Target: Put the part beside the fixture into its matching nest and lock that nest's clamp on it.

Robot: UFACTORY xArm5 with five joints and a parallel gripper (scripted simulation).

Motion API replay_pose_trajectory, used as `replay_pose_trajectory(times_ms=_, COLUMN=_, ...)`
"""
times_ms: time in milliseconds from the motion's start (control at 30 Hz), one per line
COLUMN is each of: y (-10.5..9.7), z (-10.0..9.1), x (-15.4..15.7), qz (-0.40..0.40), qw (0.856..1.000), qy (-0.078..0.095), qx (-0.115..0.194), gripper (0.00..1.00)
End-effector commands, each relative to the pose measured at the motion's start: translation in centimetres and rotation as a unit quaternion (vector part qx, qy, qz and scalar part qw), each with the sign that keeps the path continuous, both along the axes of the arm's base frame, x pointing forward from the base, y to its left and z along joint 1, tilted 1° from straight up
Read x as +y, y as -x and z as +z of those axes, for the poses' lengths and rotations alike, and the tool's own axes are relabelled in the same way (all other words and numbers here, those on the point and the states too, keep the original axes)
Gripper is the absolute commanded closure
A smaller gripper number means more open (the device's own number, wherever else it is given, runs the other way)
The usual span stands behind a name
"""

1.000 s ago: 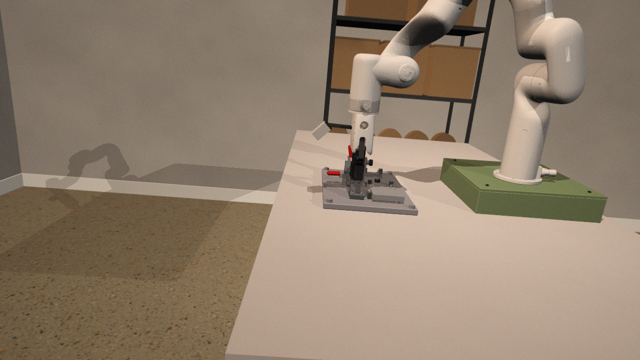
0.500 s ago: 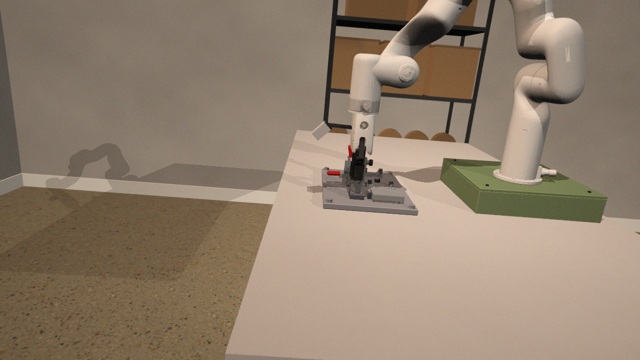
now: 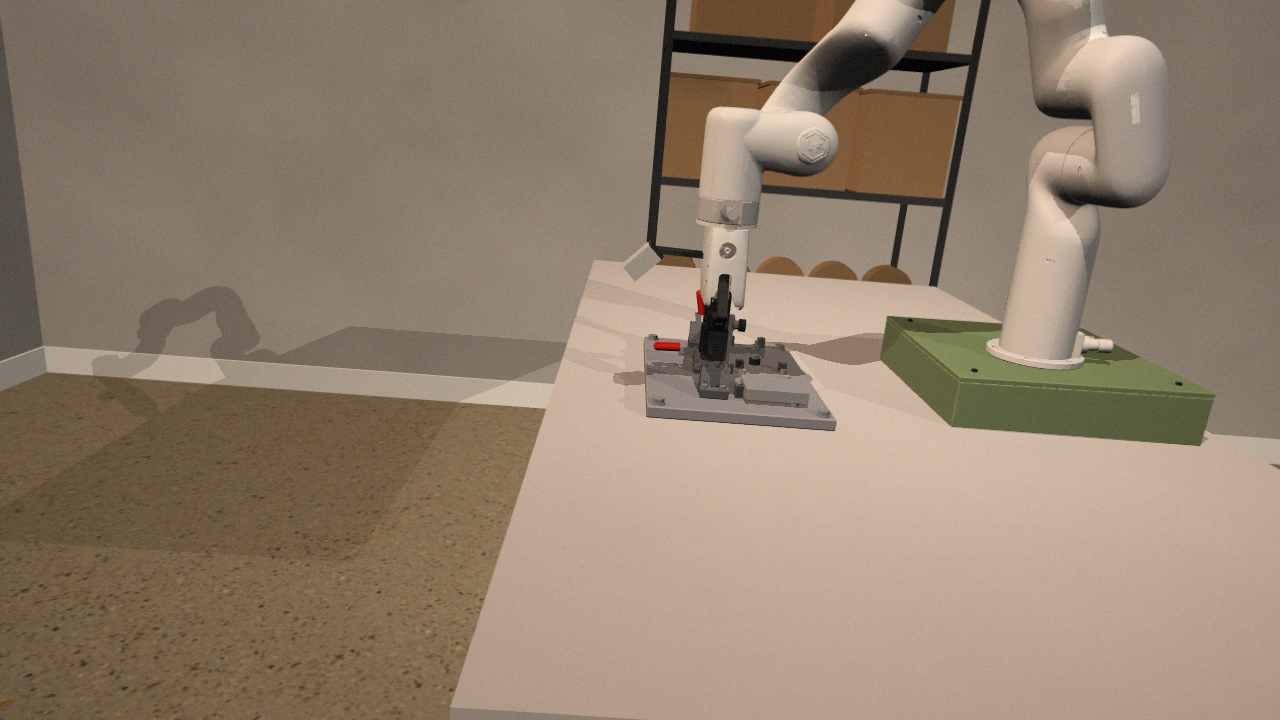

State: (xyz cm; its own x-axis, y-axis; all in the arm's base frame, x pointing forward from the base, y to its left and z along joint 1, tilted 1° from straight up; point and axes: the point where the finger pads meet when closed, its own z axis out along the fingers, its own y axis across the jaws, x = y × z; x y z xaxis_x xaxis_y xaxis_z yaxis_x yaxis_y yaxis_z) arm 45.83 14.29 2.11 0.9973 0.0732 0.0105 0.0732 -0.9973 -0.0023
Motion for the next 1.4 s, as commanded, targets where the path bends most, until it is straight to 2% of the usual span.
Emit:
replay_pose_trajectory(times_ms=0, y=-0.3, z=0.1, x=0.1, qz=0.000, qw=1.000, qy=-0.001, qx=-0.002, gripper=1.00)
replay_pose_trajectory(times_ms=633, y=-1.2, z=0.1, x=0.1, qz=0.000, qw=1.000, qy=-0.001, qx=-0.002, gripper=1.00)
replay_pose_trajectory(times_ms=1367, y=-3.2, z=-0.6, x=0.3, qz=0.000, qw=1.000, qy=-0.001, qx=-0.002, gripper=1.00)
